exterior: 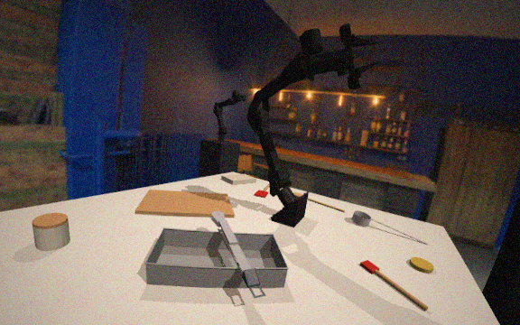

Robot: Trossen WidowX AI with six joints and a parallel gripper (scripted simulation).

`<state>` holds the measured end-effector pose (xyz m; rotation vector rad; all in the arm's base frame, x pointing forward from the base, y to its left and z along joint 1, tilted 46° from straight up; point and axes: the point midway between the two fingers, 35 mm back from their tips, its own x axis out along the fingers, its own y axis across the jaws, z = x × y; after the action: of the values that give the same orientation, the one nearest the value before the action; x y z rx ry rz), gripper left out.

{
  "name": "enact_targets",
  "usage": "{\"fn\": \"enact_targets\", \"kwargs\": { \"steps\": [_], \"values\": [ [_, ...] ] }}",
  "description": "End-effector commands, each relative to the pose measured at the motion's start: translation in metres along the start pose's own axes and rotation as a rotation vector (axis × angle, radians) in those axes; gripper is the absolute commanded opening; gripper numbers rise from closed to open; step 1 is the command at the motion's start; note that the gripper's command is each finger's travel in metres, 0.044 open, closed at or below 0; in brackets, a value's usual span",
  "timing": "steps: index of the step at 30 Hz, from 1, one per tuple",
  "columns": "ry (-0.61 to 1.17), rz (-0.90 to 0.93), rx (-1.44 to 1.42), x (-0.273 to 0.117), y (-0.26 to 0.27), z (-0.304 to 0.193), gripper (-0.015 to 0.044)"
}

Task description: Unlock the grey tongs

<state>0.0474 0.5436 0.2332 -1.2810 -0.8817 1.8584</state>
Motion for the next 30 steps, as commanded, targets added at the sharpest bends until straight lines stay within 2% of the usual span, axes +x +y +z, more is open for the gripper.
{"fn": "enact_targets", "kwargs": {
  "steps": [1, 6, 14, 22, 30],
  "values": [
    [0.192, 0.073, 0.163, 0.000, 0.031, -0.061, 0.0260],
    [0.461, 0.144, 0.364, -0.016, 0.073, -0.136, 0.0260],
    [0.919, 0.231, 0.647, -0.073, 0.149, -0.236, 0.0260],
    [1.445, 0.292, 0.861, -0.163, 0.232, -0.304, 0.0260],
    [2.020, 0.330, 0.905, -0.274, 0.304, -0.333, 0.0260]
  ]
}}
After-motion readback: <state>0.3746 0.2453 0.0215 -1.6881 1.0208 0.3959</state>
